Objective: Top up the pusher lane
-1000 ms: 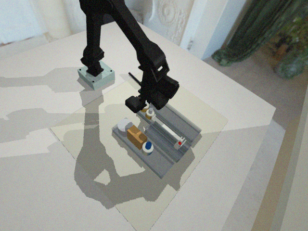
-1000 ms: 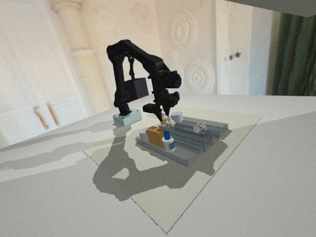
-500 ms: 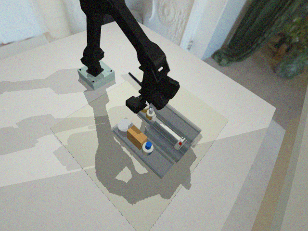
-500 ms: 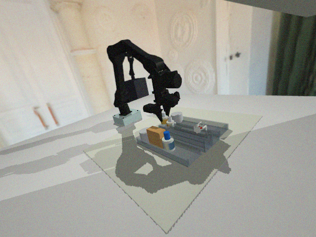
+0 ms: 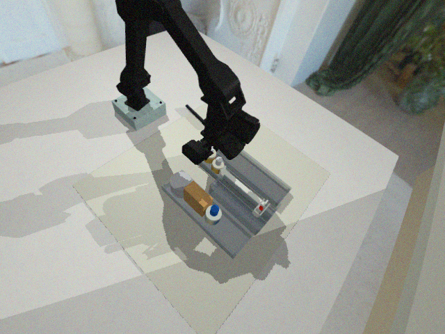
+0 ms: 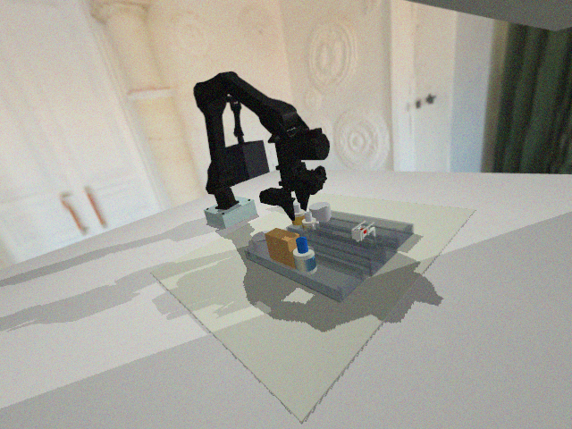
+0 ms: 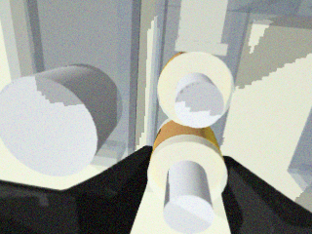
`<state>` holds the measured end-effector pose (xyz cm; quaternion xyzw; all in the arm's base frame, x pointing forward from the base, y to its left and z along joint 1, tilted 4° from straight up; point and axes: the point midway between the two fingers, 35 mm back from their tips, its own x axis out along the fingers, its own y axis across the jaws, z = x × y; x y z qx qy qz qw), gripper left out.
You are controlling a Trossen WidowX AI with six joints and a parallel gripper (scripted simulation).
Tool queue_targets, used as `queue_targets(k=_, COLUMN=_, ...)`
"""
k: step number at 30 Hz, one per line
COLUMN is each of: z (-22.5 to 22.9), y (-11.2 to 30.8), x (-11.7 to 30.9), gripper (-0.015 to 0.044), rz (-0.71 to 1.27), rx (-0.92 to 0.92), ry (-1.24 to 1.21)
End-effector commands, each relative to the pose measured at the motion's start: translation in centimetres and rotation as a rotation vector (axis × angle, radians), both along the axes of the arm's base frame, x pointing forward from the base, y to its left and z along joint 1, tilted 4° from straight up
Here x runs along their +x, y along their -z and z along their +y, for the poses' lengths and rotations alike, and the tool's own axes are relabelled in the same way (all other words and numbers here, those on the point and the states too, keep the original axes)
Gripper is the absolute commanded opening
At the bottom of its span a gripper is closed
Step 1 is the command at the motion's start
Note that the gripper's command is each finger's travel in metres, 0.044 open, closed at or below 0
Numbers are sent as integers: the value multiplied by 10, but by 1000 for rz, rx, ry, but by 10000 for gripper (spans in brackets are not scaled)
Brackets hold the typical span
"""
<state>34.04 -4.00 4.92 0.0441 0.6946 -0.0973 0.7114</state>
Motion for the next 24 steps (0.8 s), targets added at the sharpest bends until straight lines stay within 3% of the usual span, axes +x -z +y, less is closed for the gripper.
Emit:
queue_targets(k=1, z=-1, y=-1, x=6, gripper=0, rz=-25, rx=-3, ry=-5)
queue_targets(k=24, z=-1, y=6, x=6, gripper=0, rz=-25, rx=-3, ry=-5)
